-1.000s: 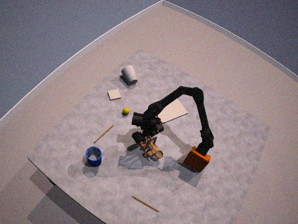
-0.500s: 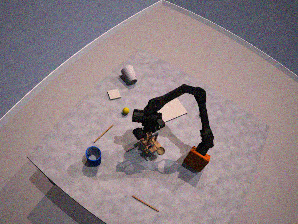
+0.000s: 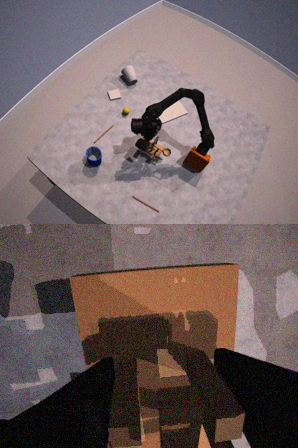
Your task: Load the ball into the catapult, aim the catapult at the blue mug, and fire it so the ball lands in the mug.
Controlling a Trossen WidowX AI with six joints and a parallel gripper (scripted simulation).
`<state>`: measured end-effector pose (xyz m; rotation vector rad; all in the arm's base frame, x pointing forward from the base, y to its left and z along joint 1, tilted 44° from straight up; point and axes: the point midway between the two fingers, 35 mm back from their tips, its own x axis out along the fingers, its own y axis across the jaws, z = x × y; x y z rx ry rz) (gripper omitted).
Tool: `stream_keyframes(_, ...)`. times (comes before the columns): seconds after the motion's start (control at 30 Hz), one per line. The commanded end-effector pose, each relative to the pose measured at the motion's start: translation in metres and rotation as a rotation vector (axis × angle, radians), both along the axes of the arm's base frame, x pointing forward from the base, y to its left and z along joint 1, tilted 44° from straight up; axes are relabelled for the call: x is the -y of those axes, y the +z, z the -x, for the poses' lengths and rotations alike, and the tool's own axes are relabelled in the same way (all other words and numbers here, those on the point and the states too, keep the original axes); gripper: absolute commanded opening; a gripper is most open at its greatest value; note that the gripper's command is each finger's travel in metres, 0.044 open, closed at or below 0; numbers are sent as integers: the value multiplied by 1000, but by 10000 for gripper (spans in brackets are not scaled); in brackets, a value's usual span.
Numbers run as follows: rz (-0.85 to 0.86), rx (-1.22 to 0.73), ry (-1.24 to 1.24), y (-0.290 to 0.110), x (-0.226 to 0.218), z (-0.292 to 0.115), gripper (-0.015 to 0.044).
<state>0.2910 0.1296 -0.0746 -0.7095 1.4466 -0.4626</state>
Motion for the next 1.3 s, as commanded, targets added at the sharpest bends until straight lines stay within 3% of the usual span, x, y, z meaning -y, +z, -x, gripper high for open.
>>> stream_keyframes(0.0, -3, -80, 101, -8, -15, 5, 0)
stream_keyframes(0.47, 45, -391, 433, -53, -55, 42, 0)
stream_keyframes(1.27, 46, -395, 437, -78, -38, 40, 0)
